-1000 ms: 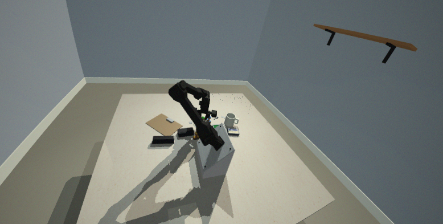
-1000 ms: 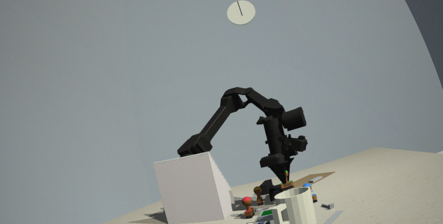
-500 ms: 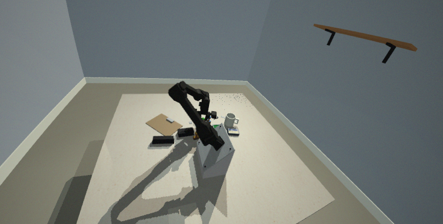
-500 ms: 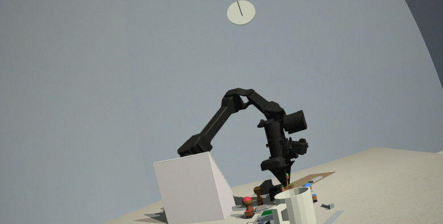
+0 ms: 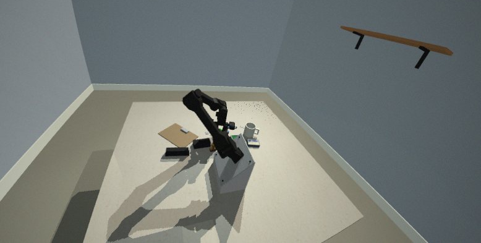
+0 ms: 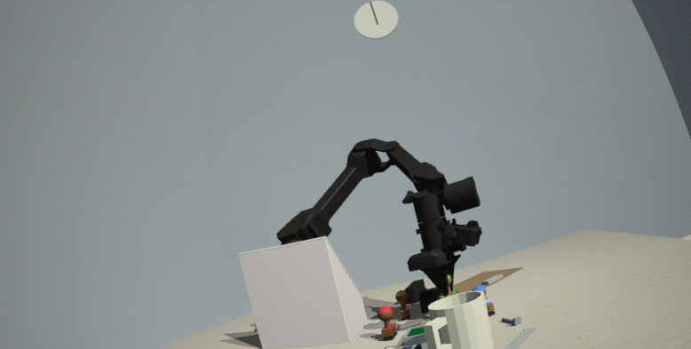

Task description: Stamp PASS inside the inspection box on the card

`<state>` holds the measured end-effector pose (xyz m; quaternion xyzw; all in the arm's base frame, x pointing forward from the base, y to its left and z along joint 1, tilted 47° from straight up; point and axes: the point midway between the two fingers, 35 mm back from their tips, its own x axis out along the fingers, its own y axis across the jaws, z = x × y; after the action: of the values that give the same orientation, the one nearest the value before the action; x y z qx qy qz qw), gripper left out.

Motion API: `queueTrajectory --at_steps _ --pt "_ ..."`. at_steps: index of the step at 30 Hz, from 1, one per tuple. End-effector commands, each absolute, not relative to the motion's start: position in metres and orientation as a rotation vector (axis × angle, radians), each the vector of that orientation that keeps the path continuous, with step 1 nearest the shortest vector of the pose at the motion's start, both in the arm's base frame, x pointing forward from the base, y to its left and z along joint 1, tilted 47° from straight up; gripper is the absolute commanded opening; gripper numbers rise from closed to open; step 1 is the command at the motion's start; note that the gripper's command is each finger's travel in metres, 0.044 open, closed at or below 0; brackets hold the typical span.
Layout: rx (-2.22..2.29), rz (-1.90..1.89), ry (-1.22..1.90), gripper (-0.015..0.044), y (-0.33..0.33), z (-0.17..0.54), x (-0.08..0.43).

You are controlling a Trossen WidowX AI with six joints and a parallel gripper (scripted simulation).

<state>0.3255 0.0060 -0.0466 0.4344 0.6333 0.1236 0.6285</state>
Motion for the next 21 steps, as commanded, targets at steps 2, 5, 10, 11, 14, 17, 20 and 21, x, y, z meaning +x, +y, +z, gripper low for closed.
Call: queueTrajectory --at_steps 2,5,10,11,14,17,20,21 --pt "1.004 0.283 1.452 0.0 0.009 -0.049 0.326" --pt "1.004 0.283 1.452 0.0 0.011 -0.05 0.326" --pt "1.004 0.284 1.452 0.0 0.013 -0.053 0.326" --pt "1.004 0.284 1.452 0.0 0.014 -0.053 0.326" --pt "1.004 0.284 1.452 0.0 0.015 -0.054 0.326" --pt "1.004 0.285 1.452 0.0 0.017 -0.055 0.327" --pt "1.004 0.285 1.452 0.0 0.018 -0.057 0.327" --pt "1.004 0.286 1.452 0.0 0.019 -0.057 0.327"
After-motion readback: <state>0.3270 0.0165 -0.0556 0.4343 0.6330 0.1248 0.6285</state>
